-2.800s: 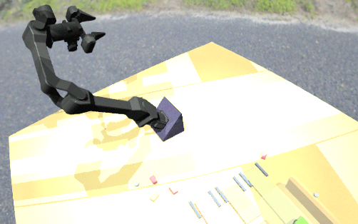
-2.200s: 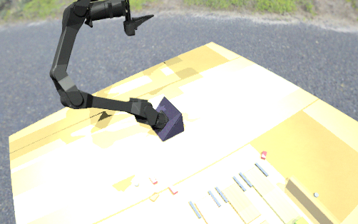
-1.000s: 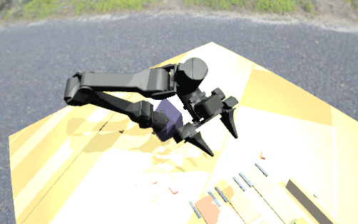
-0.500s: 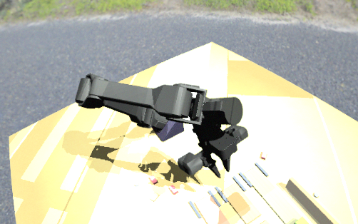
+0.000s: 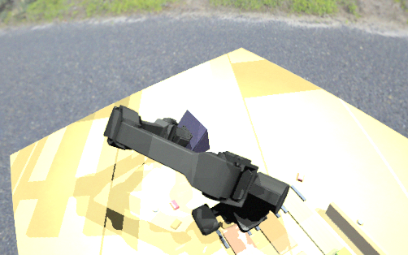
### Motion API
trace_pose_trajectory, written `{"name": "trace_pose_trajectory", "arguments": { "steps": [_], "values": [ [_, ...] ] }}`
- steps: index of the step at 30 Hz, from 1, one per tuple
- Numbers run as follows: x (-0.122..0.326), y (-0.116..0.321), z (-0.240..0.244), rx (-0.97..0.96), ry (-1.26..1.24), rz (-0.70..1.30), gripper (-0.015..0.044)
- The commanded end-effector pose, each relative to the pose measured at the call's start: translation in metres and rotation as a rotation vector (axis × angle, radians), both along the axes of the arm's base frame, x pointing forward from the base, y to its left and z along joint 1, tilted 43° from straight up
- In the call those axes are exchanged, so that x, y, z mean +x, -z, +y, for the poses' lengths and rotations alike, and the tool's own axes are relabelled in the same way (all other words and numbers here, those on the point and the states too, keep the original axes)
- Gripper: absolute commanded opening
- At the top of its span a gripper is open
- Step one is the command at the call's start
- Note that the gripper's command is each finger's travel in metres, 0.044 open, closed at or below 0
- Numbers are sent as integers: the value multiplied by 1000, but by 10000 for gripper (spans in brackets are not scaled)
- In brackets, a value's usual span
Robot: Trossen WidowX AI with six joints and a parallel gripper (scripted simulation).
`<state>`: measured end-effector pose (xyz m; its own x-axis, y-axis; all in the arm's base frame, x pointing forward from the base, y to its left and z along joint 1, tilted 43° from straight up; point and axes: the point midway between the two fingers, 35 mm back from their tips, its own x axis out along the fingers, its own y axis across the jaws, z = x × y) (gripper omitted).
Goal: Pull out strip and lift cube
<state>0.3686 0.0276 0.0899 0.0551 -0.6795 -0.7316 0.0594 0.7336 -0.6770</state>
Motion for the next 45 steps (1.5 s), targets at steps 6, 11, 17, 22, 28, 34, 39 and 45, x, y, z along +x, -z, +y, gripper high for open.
{"name": "trace_pose_trajectory", "arguments": {
  "steps": [6,11,17,22,28,34,39,45],
  "values": [
    [3,8,-6,7,3,0,0],
    [4,14,-12,7,3,-1,0],
    [5,22,-18,7,3,-1,0],
    [6,27,-24,7,3,-1,0],
    [7,34,-31,6,3,-1,0],
    [7,41,-38,5,3,-1,0],
    [7,46,-44,4,4,-1,0],
    [7,48,-46,4,4,-1,0]
  ]
}}
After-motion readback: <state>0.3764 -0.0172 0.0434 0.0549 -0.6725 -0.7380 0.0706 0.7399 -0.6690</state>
